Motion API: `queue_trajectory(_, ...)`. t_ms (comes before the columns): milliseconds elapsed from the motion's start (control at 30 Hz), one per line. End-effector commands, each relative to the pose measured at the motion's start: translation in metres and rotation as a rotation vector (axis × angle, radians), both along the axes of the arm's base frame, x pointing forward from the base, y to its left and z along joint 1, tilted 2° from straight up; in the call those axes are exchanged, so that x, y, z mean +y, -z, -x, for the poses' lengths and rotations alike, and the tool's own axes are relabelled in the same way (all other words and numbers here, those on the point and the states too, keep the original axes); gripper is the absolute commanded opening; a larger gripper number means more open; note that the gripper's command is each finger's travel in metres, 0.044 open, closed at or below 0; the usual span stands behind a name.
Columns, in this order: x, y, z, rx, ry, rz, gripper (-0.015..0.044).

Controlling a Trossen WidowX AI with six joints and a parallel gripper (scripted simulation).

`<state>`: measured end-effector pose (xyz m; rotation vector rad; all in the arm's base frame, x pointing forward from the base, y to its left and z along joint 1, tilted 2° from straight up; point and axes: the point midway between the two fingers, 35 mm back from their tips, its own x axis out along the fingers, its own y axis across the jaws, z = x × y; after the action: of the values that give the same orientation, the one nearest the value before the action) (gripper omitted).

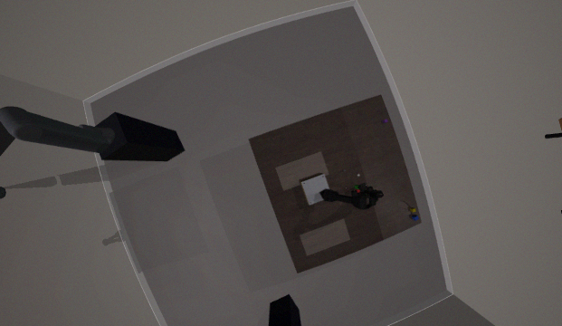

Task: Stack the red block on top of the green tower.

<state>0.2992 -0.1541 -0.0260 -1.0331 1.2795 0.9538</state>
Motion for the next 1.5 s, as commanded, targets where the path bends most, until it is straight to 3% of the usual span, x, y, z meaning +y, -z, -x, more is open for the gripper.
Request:
queue_trajectory(0,0.000,0.000,0.000,0.002,-0.003,0.003,0.0309)
queue_trajectory(267,0.000,0.000,0.000,0.002,-0.003,0.003,0.0099)
queue_trajectory(467,0.000,0.000,0.000,0.002,-0.003,0.003,0.0059)
queue_trajectory(533,0.000,-0.003,0.000,0.002,-0.003,0.003,0.0006)
queue_trajectory(1300,0.001,-0.113,0.007,0.001,-0.003,0.003,0.0000)
queue_trajectory(1467,0.001,-0.119,0.007,0.001,-0.003,0.003,0.0000)
